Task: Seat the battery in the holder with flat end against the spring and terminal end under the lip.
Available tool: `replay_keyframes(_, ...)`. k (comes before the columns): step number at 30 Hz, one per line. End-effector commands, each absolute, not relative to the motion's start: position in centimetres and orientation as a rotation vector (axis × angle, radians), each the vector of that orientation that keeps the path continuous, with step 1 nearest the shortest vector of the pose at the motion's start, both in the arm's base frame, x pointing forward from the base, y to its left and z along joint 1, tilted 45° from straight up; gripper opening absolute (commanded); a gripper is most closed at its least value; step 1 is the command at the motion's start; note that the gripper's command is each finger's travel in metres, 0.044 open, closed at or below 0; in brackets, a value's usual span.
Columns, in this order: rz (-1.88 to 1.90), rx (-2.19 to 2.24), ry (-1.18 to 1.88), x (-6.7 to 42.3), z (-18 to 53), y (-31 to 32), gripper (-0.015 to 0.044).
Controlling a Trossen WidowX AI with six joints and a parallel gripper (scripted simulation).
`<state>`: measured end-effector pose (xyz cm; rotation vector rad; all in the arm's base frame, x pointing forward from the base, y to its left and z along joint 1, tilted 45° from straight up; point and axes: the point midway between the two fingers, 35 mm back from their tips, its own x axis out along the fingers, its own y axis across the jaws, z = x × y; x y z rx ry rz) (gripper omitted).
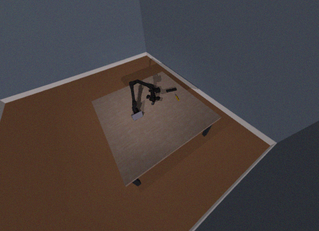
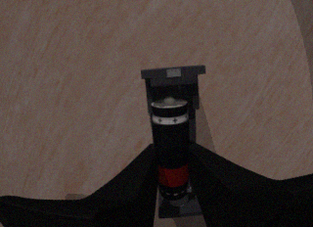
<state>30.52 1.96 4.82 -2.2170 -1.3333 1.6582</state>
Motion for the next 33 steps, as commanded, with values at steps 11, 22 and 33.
replay_keyframes(11,1.539,-2.267,-1.324,30.3,4.7,2.3,0.0061)
replay_keyframes(22,1.521,-2.275,-1.320,29.8,4.4,2.0,0.0061)
replay_keyframes(33,1.509,-2.281,-1.316,29.2,4.1,1.8,0.0061)
